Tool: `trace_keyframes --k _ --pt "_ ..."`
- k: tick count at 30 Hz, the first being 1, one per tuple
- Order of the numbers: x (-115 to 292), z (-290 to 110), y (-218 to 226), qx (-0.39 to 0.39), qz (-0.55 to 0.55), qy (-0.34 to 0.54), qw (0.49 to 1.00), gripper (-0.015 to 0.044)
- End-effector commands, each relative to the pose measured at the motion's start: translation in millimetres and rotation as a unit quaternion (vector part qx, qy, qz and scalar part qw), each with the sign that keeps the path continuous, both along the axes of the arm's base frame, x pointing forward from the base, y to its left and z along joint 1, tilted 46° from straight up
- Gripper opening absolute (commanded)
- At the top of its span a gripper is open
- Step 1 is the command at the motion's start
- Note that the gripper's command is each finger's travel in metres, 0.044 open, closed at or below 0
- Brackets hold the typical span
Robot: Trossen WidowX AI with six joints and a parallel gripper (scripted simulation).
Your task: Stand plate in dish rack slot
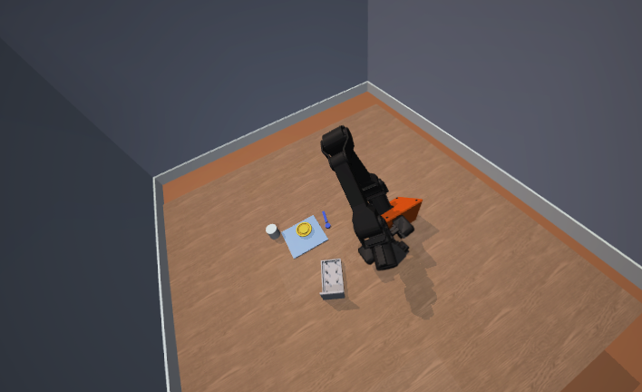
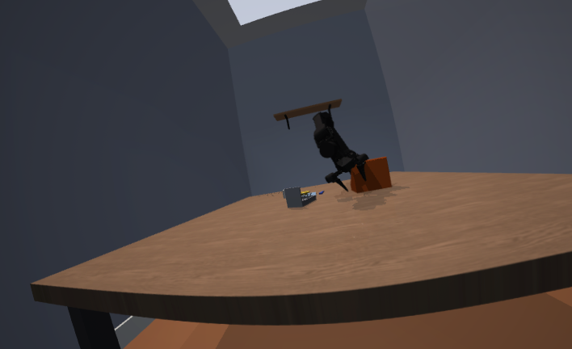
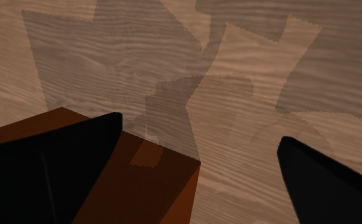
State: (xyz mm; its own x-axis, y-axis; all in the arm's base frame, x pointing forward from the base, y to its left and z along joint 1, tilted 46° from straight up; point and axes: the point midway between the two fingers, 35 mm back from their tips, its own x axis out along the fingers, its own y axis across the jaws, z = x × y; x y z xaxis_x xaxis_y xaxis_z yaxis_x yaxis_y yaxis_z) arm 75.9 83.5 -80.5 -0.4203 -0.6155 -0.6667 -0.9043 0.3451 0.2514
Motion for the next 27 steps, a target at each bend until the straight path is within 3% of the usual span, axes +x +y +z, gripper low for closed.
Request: trace_keyframes --k 1,12,27 --pt "1 0 0 0.000 -0.001 -0.002 1.000 0.0400" --pt "72 38 16 -0.002 -0.058 -0.130 0.990 0.0400" --pt "157 122 -2 -0.024 -0.152 -0.308 0.939 0.0400"
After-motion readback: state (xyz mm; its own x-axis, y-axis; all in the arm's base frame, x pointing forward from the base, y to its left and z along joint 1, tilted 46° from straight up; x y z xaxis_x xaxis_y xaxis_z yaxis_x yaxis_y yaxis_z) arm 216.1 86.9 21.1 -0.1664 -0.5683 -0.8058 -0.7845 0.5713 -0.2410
